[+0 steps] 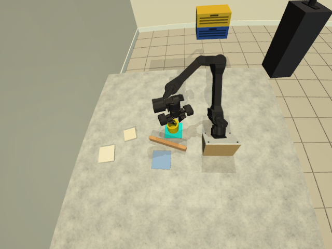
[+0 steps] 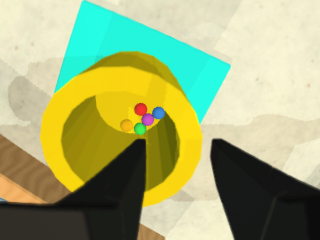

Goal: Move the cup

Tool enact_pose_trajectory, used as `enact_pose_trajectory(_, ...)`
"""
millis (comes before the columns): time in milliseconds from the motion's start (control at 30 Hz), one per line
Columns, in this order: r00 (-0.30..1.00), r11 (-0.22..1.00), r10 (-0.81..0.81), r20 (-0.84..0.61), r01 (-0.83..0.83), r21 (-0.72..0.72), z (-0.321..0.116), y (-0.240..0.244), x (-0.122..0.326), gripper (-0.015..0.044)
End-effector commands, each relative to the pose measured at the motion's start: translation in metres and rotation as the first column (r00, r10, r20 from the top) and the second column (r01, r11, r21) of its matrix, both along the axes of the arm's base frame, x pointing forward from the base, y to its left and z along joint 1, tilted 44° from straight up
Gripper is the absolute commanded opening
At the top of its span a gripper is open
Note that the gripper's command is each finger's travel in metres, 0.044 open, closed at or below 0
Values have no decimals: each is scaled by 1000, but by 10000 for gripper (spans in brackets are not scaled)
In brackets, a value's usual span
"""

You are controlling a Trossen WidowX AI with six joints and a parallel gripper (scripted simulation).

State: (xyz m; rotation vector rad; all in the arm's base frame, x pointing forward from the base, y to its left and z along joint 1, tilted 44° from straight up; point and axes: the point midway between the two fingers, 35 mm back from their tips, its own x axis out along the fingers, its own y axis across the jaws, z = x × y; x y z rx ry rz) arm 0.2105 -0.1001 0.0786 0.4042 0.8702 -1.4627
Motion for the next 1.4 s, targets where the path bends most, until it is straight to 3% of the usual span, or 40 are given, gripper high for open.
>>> enact_pose_trajectory(0, 1000, 1000, -4, 6, 4, 2, 4, 3, 2, 146)
enact_pose_trajectory(533, 1000, 1000, -3, 3, 3, -1, 17, 17, 2, 146)
enact_pose_trajectory(900, 1000, 1000, 1, -2, -1, -2, 17, 17, 2, 435)
enact_pose_trajectory(1367, 1000, 1000, -1, 1, 1, 3, 49, 49, 10, 440)
